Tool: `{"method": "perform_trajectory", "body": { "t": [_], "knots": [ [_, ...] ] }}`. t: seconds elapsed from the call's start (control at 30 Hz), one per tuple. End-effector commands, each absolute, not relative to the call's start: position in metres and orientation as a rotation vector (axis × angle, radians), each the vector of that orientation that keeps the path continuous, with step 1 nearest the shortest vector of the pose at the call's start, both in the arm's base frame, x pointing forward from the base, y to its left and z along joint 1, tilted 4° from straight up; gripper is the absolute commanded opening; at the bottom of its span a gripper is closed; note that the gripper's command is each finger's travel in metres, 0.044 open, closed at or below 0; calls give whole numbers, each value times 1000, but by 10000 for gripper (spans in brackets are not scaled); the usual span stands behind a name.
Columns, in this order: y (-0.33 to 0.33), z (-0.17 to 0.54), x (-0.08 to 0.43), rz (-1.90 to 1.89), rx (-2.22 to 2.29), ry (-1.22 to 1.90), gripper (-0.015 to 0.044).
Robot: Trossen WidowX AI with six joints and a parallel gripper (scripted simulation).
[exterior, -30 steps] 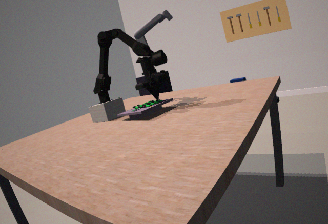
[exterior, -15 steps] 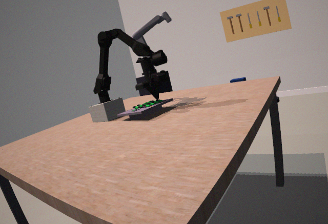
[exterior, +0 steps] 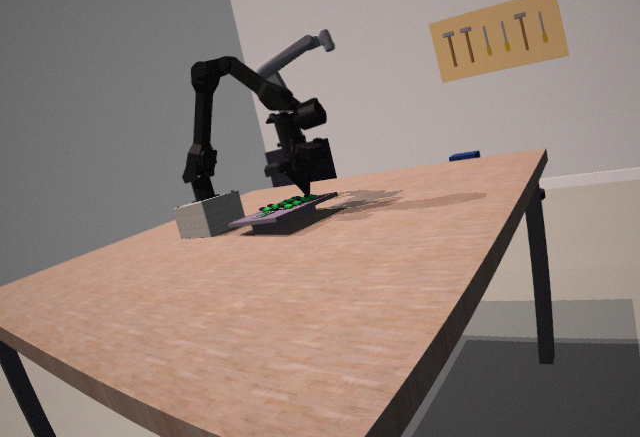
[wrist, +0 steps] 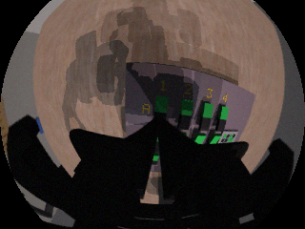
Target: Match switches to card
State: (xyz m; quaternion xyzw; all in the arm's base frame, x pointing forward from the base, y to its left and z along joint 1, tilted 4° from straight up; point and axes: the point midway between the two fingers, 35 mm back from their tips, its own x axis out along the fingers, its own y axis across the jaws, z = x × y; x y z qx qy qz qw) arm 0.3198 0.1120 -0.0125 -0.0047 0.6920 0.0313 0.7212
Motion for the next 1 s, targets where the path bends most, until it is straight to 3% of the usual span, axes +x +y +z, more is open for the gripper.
{"method": "perform_trajectory", "body": {
  "t": [0.0,0.77,0.97],
  "knots": [
    [111,-14,320,63,-11,1528,0],
    [111,-17,320,63,-11,1528,0],
    [109,49,320,63,-12,1554,0]
  ]
}}
